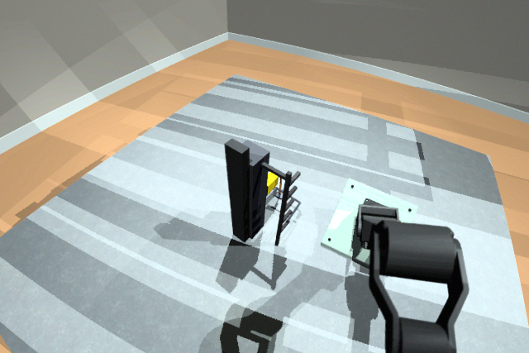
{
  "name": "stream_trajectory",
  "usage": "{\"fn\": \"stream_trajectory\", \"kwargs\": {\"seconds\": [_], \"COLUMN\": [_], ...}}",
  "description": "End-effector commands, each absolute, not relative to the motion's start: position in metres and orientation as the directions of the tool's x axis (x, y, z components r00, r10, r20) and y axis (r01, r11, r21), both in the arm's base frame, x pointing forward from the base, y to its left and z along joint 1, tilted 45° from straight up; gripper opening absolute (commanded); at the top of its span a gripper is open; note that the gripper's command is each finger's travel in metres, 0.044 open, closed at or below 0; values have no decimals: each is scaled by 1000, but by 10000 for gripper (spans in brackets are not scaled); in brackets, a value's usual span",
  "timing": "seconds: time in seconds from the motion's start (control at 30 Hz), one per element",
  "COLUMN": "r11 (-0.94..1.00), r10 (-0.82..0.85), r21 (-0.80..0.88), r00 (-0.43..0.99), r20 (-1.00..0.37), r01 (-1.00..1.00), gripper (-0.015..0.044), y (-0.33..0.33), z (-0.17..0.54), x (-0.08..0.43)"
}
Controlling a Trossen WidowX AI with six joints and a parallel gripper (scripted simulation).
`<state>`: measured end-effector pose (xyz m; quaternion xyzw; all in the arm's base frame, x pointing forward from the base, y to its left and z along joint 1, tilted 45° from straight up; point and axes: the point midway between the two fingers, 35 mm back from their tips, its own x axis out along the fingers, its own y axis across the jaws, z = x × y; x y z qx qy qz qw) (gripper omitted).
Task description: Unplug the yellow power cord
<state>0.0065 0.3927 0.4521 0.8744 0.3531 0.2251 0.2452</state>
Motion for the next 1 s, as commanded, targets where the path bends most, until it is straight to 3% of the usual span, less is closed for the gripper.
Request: {"fn": "stream_trajectory", "kwargs": {"seconds": [0.0, 0.97], "r11": [-615, -333], "r10": [710, 523], "r21": [651, 933], "r00": [672, 850], "r20": [211, 62], "r01": [445, 137], "gripper": [160, 160], "y": [400, 374], "z": [446, 398], "x": [32, 236]}}
